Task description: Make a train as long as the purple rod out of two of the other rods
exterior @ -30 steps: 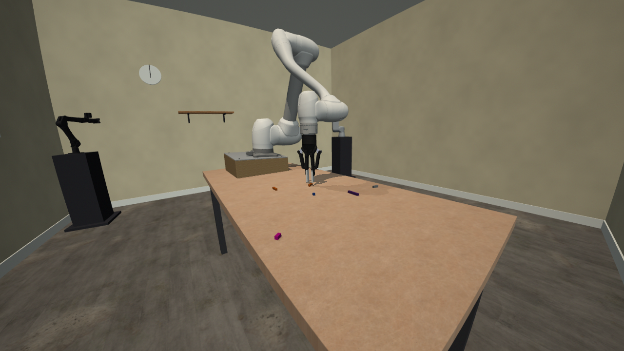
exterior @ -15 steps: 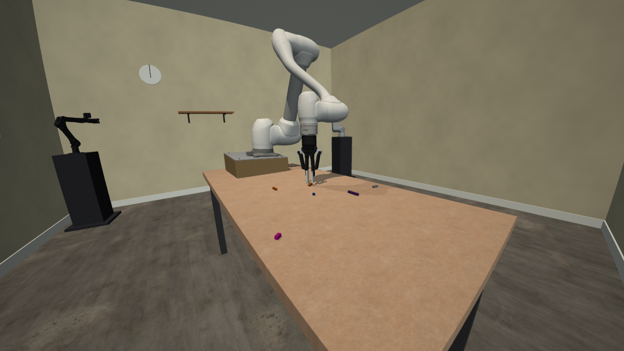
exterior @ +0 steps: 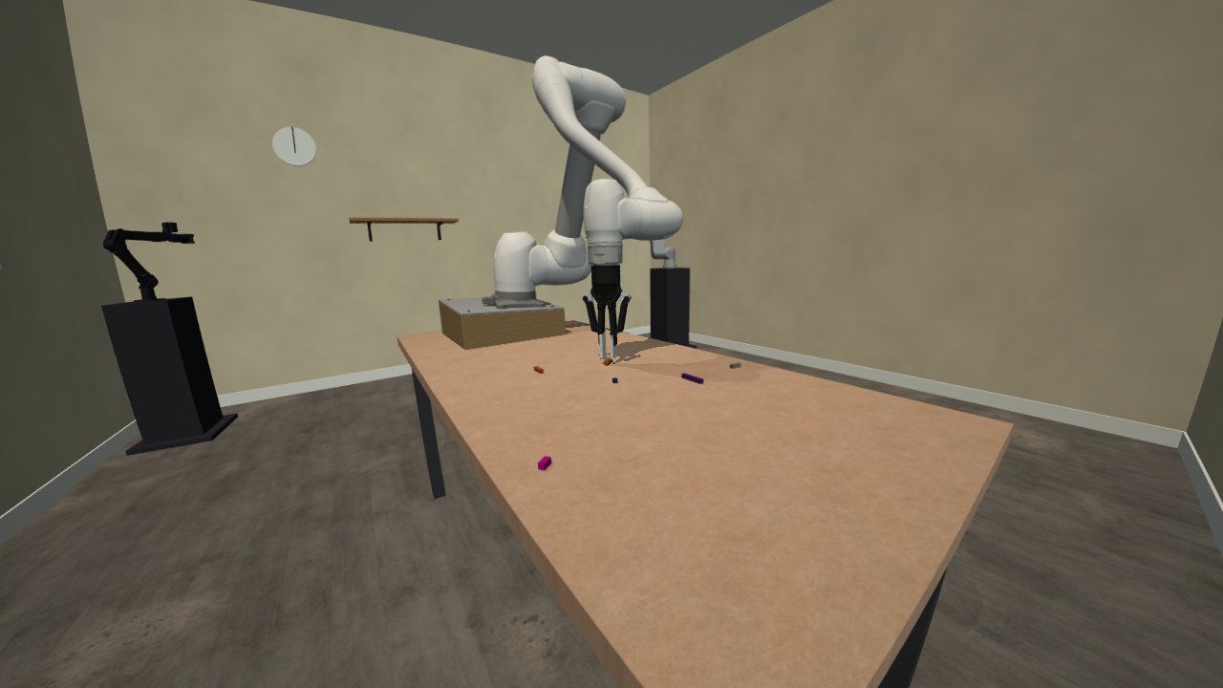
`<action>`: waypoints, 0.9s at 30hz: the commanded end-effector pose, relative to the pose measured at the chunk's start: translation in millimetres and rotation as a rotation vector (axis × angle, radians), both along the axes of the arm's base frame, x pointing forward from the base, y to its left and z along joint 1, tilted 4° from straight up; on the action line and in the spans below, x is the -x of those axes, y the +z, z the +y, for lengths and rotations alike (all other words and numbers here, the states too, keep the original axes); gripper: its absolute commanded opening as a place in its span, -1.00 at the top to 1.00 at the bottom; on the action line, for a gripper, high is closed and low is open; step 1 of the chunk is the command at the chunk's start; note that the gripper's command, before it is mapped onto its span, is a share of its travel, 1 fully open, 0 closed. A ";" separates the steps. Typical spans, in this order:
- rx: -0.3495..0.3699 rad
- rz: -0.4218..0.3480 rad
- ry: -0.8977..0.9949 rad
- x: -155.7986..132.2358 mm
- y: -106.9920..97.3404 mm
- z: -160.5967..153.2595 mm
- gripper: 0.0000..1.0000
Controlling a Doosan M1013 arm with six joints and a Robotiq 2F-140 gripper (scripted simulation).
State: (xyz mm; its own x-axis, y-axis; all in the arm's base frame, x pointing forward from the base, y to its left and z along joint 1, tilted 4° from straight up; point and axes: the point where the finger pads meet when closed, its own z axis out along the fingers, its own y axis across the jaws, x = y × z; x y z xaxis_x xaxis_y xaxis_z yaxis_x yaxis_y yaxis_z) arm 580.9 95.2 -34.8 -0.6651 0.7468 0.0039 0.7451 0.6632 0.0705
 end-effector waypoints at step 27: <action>0.000 0.000 0.000 -0.1 -2.7 0.2 0.54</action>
State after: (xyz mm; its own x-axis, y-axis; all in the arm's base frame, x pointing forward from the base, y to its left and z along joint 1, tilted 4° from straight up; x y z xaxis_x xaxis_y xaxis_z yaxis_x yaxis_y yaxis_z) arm 581.0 95.3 -36.6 -0.6651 0.7468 0.0039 0.7451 0.6632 0.0705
